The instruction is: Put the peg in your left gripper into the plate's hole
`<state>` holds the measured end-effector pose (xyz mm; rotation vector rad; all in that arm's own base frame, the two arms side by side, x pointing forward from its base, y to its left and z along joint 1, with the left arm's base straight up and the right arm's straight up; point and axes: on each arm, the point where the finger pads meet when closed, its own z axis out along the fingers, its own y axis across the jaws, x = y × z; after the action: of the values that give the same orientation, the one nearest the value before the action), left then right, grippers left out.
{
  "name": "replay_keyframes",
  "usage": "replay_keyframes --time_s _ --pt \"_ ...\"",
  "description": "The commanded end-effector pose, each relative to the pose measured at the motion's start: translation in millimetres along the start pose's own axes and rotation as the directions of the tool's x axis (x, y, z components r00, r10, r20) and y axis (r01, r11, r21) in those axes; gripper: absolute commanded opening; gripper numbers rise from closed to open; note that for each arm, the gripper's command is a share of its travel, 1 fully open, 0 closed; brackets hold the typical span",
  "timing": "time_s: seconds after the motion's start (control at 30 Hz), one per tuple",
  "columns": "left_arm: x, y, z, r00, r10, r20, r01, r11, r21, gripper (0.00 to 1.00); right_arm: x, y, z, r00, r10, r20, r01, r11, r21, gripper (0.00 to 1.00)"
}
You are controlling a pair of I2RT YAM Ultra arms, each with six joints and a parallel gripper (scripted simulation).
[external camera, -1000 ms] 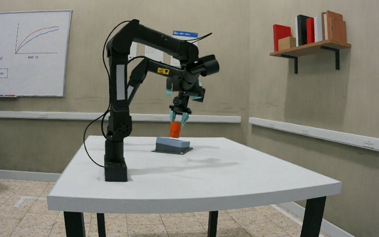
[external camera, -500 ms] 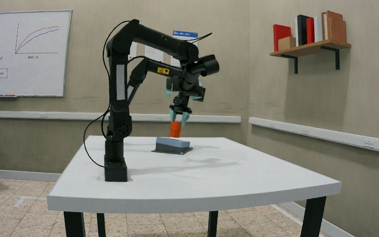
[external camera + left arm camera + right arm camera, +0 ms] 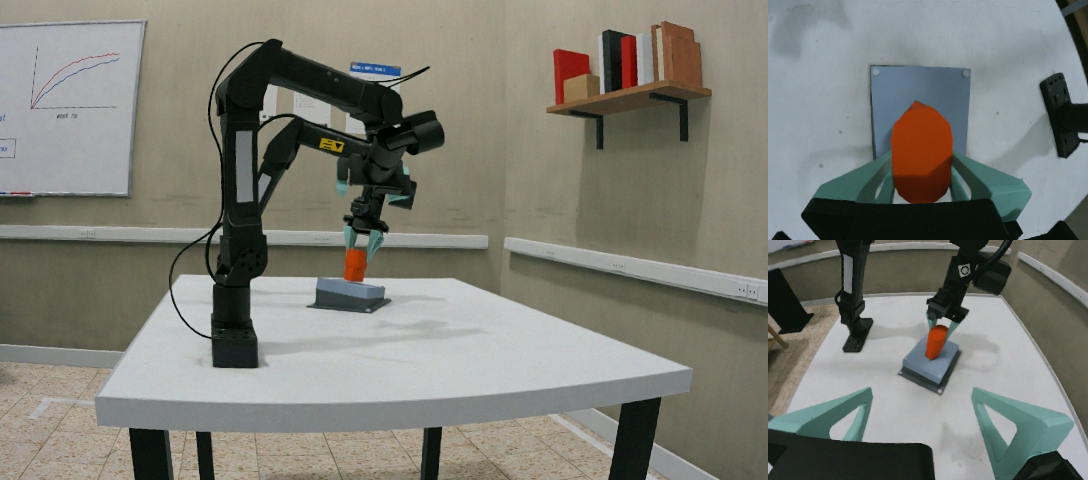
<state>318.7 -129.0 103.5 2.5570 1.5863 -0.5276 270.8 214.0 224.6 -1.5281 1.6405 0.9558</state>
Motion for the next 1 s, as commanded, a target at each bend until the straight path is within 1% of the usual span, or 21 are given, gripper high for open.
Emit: replay_keyframes --time_s 0.0,0.1,0.23,0.53,0.63,0.9,0.97 --pt "-2 2 -2 1.000 0.007 0.020 -0.006 1.000 -0.015 0.40 -16 3 -5 0.999 -0.024 0.034 0.024 1.000 -0.012 1.00" --pt "-4 -1 -5 1.000 0.011 0.019 -0.011 1.000 -0.027 0.40 -16 3 -5 0.999 -0.024 0.034 0.024 1.000 -0.012 1.00" --pt "-4 3 2 1.000 0.009 0.022 -0.008 1.000 -0.020 0.40 -16 3 -5 0.999 -0.024 0.034 0.024 1.000 -0.012 1.00" --pt "-7 1 4 1.000 0.016 0.023 -0.015 1.000 -0.024 0.40 -16 3 -5 0.999 -0.024 0.034 0.024 1.000 -0.012 1.00" --pt "-4 1 15 0.999 0.008 0.032 -0.008 1.000 0.007 0.40 -16 3 -5 0.999 -0.024 0.034 0.024 1.000 -0.012 1.00" --pt "-4 0 22 0.999 0.011 0.038 -0.012 1.000 0.018 0.40 -16 3 -5 0.999 -0.024 0.034 0.024 1.000 -0.012 1.00" --pt "-1 2 14 0.999 0.013 0.035 -0.013 1.000 0.019 0.40 -16 3 -5 0.999 -0.024 0.034 0.024 1.000 -0.012 1.00"
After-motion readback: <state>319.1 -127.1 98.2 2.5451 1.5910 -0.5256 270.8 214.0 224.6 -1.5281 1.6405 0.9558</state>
